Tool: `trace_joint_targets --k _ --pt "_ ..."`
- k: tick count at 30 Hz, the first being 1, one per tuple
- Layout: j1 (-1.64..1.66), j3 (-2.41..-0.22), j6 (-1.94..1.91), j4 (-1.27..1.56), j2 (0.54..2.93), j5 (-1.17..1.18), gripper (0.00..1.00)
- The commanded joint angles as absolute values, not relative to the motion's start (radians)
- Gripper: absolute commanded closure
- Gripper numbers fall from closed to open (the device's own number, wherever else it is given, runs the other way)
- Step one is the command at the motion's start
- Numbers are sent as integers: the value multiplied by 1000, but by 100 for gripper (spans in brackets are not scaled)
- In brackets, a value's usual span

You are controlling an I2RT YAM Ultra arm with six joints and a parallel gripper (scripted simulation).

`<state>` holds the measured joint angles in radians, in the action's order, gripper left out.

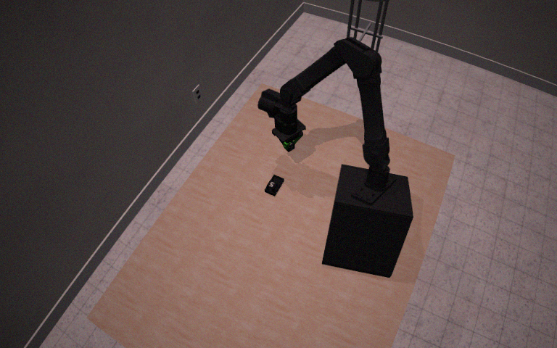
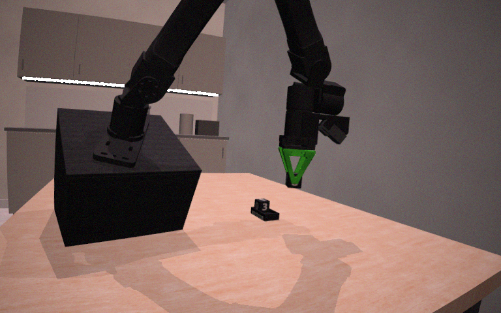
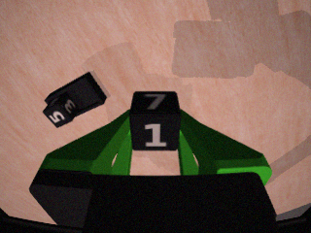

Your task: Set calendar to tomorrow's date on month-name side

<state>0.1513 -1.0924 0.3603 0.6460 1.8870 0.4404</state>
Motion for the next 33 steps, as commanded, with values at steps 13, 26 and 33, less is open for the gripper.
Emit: trace_joint_targets --k 13,26,33 --pt "241 -1112 -164 655 1920 451 74" --pt "309 -1124 -551 664 1957 457 74" --pt "346 -1131 -762 669 1976 461 74"
